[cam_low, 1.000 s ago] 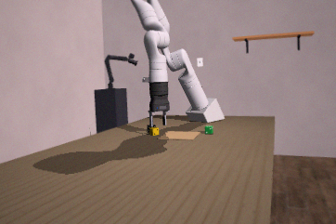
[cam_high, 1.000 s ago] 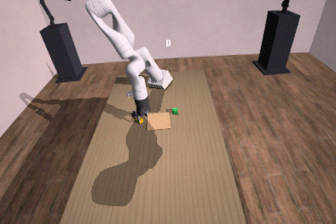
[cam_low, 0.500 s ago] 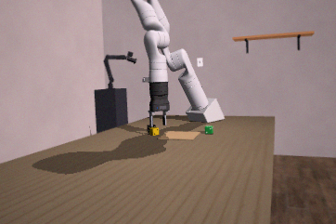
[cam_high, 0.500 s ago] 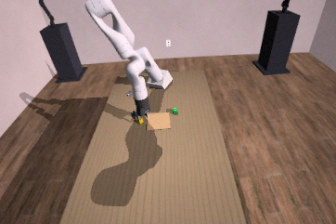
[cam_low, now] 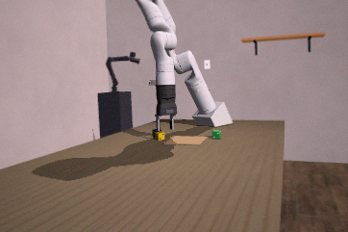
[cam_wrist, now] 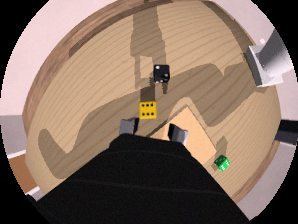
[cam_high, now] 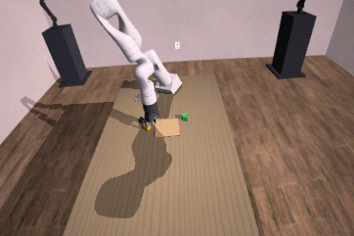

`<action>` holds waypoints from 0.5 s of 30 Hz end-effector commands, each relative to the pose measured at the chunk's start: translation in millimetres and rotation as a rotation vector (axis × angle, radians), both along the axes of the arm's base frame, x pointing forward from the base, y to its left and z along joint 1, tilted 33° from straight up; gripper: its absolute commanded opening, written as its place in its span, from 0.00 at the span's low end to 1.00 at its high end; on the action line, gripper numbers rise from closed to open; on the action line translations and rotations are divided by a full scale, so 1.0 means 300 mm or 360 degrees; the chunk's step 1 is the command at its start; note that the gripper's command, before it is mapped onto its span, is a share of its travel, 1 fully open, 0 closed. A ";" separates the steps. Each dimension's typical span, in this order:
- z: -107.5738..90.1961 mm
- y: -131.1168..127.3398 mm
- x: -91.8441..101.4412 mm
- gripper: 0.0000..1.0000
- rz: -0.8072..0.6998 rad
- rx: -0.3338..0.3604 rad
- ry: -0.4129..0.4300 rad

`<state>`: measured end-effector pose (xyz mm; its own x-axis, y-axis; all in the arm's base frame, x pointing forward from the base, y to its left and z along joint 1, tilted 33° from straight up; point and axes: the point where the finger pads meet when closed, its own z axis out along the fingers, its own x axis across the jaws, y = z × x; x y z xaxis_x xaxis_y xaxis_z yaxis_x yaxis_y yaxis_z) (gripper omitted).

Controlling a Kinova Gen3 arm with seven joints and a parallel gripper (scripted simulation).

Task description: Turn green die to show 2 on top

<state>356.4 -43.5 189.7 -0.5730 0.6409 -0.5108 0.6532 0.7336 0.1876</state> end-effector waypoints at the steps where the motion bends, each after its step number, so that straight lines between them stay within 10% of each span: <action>1: -0.002 0.006 -0.001 1.00 0.0004 -0.0001 0.0001; 15: -0.031 0.075 -0.019 1.00 0.0004 -0.0001 0.0001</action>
